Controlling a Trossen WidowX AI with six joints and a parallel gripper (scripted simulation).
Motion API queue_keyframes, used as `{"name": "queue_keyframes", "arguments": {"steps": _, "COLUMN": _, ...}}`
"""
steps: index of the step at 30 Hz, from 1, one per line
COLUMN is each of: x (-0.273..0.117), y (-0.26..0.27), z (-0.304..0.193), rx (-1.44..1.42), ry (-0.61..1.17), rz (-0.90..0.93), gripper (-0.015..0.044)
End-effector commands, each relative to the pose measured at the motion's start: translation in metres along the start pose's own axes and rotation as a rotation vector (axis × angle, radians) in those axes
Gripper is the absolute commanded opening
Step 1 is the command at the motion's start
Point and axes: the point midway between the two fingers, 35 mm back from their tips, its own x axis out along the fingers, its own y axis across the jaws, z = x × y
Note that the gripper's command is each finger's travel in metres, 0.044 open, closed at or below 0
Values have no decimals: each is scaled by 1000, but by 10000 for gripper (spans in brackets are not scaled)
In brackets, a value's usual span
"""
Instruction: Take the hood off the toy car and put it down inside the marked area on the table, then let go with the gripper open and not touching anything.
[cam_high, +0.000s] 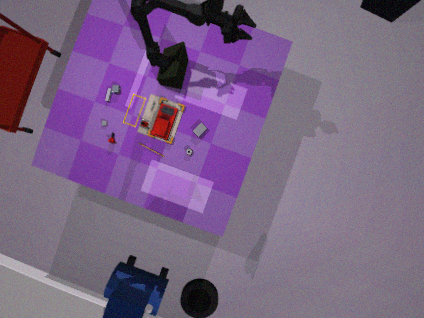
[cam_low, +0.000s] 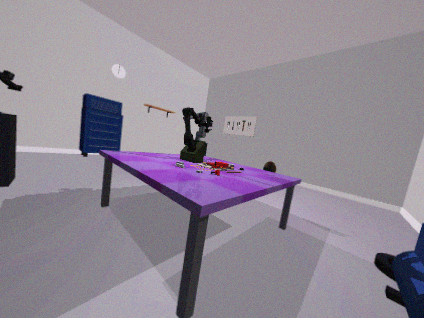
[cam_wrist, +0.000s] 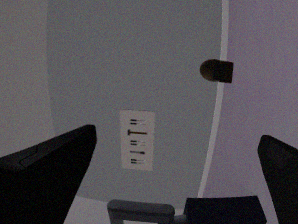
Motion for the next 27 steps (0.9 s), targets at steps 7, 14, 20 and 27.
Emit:
{"name": "queue_keyframes", "arguments": {"steps": 7, "x": 16, "y": -3, "z": 77, "rx": -45, "ry": -146, "rz": -103, "gripper": 440}}
{"name": "queue_keyframes", "arguments": {"steps": 14, "x": 22, "y": -12, "z": 151, "rx": -95, "ry": -269, "rz": -230, "gripper": 440}}
{"name": "queue_keyframes", "arguments": {"steps": 20, "x": 19, "y": -25, "z": 214, "rx": -132, "ry": -355, "rz": -357, "gripper": 440}}
{"name": "queue_keyframes", "arguments": {"steps": 27, "x": 4, "y": -46, "z": 284, "rx": -161, "ry": -429, "rz": -517, "gripper": 440}}
